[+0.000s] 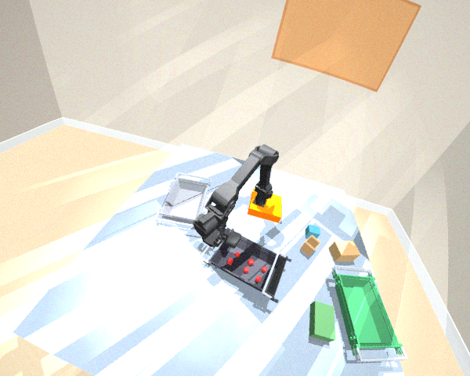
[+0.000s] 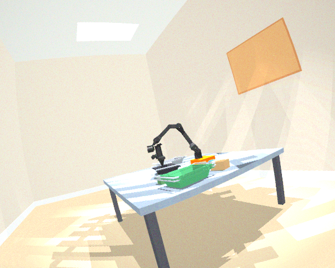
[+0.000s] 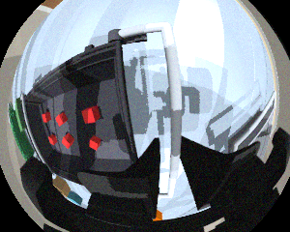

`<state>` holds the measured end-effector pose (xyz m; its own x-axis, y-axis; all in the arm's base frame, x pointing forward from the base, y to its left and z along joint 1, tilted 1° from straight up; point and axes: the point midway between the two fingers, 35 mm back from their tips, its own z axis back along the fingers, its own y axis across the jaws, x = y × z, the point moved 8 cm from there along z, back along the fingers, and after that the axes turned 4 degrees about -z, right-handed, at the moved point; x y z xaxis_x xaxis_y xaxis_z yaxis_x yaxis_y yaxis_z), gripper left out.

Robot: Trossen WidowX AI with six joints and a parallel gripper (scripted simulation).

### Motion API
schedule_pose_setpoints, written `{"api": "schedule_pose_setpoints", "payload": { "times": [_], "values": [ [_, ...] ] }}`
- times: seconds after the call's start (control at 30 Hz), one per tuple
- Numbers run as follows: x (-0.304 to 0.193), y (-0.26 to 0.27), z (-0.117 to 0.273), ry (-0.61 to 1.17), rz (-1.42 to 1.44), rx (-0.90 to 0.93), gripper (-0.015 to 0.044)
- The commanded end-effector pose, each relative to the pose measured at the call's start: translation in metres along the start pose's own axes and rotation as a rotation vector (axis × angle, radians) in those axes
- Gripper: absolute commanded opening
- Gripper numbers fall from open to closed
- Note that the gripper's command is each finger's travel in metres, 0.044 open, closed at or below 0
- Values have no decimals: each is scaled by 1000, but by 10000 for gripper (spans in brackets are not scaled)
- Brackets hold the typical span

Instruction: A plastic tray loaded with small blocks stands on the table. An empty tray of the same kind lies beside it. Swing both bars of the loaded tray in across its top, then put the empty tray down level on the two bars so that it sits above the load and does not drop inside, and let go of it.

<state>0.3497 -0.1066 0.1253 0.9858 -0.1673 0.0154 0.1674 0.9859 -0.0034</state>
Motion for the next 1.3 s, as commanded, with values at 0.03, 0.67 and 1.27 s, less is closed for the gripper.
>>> {"api": "schedule_pose_setpoints", "payload": {
  "times": [0.03,0.67,1.27],
  "values": [
    [1,12,18,-17,1,10,84],
    [-2,59,15,-17,1,15,84],
    [-2,64,51,-17,1,15,84]
  ]
}}
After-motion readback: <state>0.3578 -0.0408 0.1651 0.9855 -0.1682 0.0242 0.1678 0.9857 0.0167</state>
